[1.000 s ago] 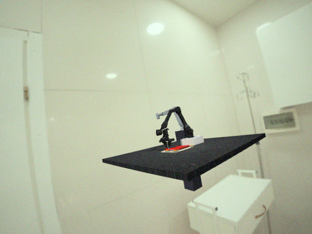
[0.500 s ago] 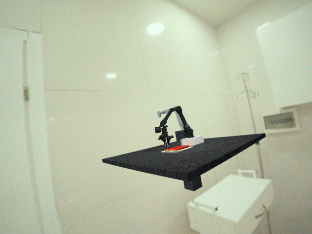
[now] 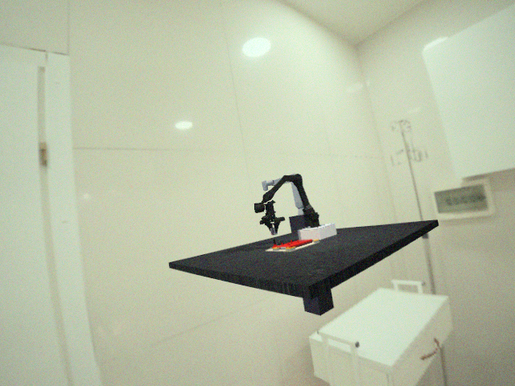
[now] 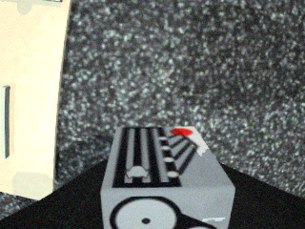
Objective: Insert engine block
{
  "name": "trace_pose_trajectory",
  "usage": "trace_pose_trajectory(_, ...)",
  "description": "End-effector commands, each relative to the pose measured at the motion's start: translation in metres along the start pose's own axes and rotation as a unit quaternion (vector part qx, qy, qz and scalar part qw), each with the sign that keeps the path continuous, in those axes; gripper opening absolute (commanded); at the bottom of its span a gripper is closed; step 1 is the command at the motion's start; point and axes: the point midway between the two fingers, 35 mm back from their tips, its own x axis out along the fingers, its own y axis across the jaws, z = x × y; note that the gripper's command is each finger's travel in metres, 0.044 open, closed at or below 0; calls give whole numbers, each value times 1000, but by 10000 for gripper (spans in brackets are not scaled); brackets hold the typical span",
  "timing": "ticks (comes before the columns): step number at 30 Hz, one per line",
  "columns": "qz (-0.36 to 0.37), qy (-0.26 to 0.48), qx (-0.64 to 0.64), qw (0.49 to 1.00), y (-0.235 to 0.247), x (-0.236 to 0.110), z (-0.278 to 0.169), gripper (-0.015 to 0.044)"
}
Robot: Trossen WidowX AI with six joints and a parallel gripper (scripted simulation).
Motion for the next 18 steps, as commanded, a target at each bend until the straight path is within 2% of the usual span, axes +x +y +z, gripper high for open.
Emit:
trace_pose_trajectory(1,-3,-8,-2,1000,-1,-17,2,0)
trace_pose_trajectory(13,-3,-7,-2,1000,2,-55,-3,0)
trace_pose_trajectory(18,-3,-7,-2,1000,2,-55,-3,0)
